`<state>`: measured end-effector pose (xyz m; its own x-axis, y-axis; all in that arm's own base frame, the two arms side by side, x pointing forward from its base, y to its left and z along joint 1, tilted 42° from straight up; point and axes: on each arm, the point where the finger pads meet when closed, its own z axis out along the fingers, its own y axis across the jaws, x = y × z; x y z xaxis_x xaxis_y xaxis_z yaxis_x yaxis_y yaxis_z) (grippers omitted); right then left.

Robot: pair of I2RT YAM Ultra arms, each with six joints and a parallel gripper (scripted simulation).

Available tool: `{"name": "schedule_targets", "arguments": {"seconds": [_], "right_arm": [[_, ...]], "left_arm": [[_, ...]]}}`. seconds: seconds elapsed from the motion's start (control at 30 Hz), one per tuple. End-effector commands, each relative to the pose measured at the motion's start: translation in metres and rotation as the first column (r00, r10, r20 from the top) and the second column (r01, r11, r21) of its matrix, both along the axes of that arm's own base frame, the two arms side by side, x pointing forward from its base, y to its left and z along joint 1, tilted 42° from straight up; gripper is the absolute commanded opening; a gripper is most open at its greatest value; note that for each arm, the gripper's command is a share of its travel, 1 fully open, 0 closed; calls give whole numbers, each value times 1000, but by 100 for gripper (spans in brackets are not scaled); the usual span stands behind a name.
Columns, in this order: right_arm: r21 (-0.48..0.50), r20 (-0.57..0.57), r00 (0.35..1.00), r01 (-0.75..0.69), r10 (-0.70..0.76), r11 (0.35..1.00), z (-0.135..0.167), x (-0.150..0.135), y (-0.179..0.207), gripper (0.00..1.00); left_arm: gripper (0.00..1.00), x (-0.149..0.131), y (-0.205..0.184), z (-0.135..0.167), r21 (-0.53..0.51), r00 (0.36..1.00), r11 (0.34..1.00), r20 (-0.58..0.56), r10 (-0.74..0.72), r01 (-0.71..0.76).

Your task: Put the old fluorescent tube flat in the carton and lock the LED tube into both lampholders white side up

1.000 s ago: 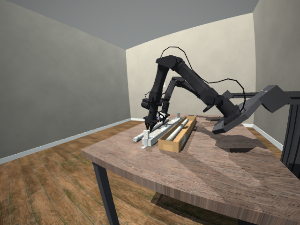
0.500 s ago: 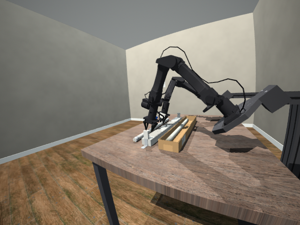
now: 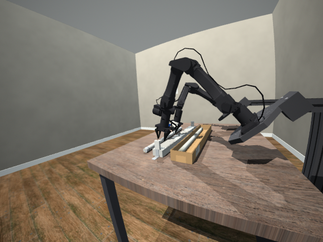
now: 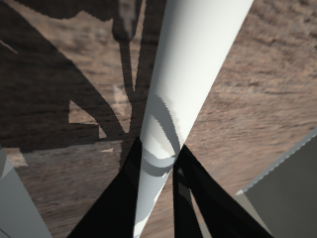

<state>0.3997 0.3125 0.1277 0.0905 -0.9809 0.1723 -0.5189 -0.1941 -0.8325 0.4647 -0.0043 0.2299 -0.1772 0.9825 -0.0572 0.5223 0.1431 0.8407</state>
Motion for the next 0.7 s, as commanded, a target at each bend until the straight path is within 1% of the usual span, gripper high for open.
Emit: {"name": "schedule_targets", "arguments": {"seconds": [0.0,0.03,0.1,0.27,0.3,0.37,0.4,0.43,0.47,0.53,0.6,0.67], "right_arm": [[67,43,999,-18,15,998,30,-1,13,11],[67,43,999,-18,15,998,30,-1,13,11],[67,43,999,-18,15,998,30,-1,13,11],[67,43,999,-18,15,998,30,-1,13,11],[67,43,999,-18,15,998,30,-1,13,11],[67,43,999,-18,15,998,30,-1,13,11],[67,43,999,-18,15,998,30,-1,13,11],[67,43,999,-18,15,998,30,-1,13,11],[67,43,999,-18,15,998,30,-1,13,11],[67,43,999,-18,15,998,30,-1,13,11],[67,43,999,-18,15,998,30,-1,13,11],[67,43,999,-18,15,998,30,-1,13,11]], "left_arm": [[49,-14,-6,30,-12,999,1000,46,-2,2],[49,-22,-6,15,-8,1000,1000,10,-2,2],[49,-26,-8,26,-12,999,1000,32,-4,4],[49,-41,-10,32,-12,1000,1000,27,-5,5],[49,-32,-13,46,-23,997,1000,72,-19,21],[49,-32,-13,46,-23,997,1000,72,-19,21],[49,-30,-13,35,-22,998,1000,60,-20,22],[49,-35,-14,35,-22,998,999,65,-24,25],[49,-34,-14,40,-23,997,999,73,-24,25],[49,-29,-15,39,-23,997,999,72,-24,25],[49,-31,-11,22,-20,999,1000,38,-16,17],[49,-29,-8,33,-21,999,1000,51,-10,11]]}}
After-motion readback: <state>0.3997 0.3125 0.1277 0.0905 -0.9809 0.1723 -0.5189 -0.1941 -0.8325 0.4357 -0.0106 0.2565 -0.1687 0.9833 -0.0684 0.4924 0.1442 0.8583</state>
